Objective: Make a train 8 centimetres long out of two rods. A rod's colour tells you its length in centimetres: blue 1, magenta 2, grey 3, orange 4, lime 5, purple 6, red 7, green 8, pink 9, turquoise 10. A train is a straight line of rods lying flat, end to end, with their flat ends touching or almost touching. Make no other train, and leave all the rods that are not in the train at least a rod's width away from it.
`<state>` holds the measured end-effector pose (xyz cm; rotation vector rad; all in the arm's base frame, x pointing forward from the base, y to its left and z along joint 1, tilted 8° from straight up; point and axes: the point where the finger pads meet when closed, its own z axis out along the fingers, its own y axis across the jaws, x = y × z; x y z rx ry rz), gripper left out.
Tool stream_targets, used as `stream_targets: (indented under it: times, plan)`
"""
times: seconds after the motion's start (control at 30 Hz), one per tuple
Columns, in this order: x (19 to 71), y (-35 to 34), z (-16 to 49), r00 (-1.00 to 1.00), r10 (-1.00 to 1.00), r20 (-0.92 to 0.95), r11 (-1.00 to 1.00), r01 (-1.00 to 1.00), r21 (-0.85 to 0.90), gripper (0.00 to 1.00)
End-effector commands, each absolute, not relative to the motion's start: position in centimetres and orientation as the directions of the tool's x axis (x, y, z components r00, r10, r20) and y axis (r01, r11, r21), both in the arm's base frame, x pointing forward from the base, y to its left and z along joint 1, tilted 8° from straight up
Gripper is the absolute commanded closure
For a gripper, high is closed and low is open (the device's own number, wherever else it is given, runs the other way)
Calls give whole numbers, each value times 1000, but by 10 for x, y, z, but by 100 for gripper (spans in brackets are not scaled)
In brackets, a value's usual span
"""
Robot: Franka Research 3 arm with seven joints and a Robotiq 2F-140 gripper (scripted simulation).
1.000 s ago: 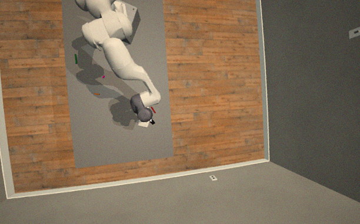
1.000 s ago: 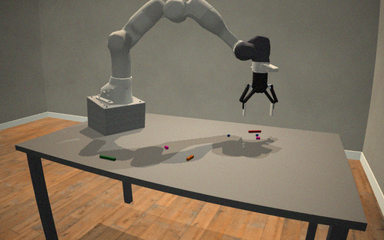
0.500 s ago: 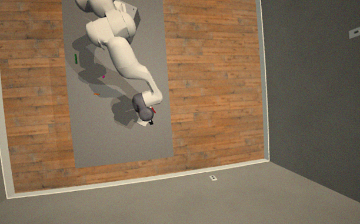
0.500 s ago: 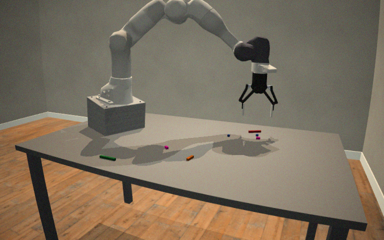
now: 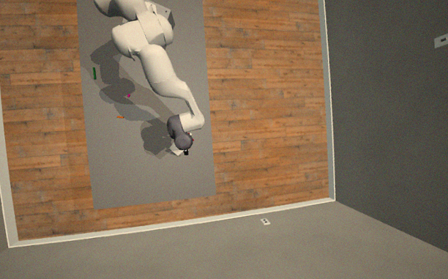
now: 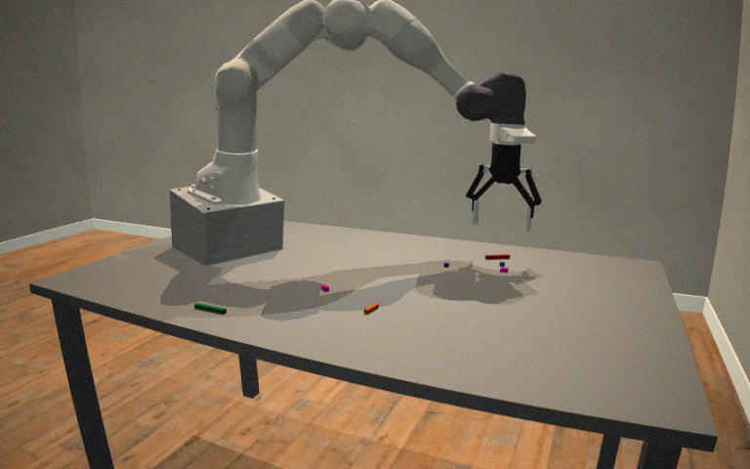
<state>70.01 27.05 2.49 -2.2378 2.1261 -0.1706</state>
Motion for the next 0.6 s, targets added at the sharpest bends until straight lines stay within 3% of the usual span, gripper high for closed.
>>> stream_targets:
  times: [0.0,0.57]
  plan:
    - [697,274,21,-118,-993,30,114,-987,-118,0]
    - [694,282,18,-386,-922,-4,384,-915,-123,0]
